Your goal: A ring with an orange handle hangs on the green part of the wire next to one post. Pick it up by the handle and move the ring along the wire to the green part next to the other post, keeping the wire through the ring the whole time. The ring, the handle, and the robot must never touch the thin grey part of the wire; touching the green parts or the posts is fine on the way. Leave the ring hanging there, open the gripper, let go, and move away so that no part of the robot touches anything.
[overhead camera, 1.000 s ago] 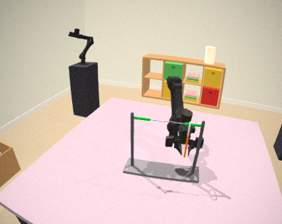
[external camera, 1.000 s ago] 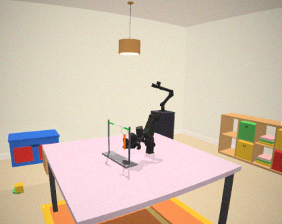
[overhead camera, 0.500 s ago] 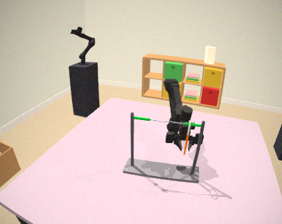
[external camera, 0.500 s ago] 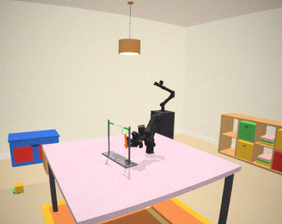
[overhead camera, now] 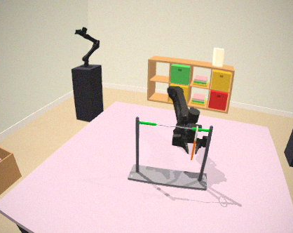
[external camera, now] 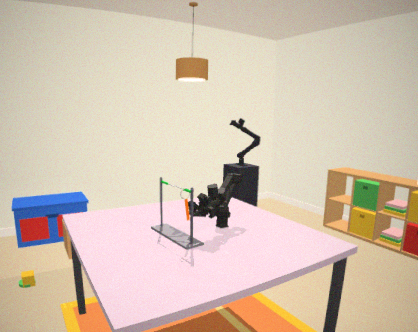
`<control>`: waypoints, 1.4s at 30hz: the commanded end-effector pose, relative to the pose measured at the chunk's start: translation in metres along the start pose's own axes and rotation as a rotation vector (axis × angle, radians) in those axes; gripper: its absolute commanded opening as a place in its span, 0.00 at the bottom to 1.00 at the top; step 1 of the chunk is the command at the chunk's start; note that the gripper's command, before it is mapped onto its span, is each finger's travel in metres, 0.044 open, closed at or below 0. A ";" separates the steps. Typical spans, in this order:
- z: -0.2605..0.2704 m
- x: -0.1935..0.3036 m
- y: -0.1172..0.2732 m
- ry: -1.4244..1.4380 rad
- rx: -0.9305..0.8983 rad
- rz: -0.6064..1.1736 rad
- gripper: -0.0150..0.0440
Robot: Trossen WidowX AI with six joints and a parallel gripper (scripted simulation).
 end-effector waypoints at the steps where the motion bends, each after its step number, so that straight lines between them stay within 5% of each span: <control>1: -0.001 0.001 0.003 -0.006 0.006 -0.001 0.53; 20: -0.001 0.001 0.003 -0.006 0.006 -0.001 0.53; 31: -0.001 0.001 0.050 -0.001 0.000 0.003 1.00; 42: -0.002 0.001 0.054 -0.001 0.000 0.003 1.00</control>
Point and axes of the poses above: the point midway between the two fingers, 35 mm back from their tips, its own y axis back along the fingers, its own z axis across the jaws, x = y × z, the point moved 3 cm from there along y, back along the fingers, and after that the axes turned 8 degrees about -y, right-handed, at the moved point
